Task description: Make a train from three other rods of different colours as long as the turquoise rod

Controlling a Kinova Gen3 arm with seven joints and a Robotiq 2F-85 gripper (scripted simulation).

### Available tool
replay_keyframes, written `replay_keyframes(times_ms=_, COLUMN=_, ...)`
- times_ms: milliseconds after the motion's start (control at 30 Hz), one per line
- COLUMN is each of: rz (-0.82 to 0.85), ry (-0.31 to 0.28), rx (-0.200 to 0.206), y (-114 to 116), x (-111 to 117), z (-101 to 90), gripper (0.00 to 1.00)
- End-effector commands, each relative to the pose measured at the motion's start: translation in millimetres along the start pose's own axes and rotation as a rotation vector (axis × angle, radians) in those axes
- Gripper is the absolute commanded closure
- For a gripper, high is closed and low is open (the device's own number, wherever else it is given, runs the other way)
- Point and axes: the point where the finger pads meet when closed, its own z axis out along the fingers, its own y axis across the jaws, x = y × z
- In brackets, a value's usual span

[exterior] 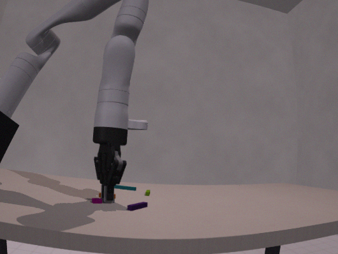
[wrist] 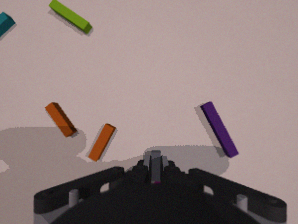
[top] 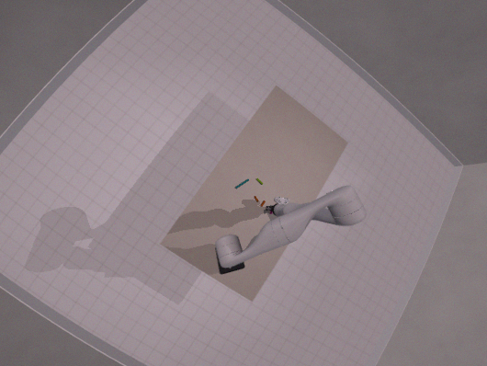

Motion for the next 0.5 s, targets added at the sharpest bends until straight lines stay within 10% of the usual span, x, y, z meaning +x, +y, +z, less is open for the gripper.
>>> replay_keyframes(times_ms=0, rz=0.006, ry=0.002, rx=-0.005, y=2, x=1, z=0.8, gripper=0.95)
replay_keyframes(times_ms=467, rz=0.003, ry=0.000, rx=-0.003, y=0, x=-1, z=-59.1, gripper=0.95)
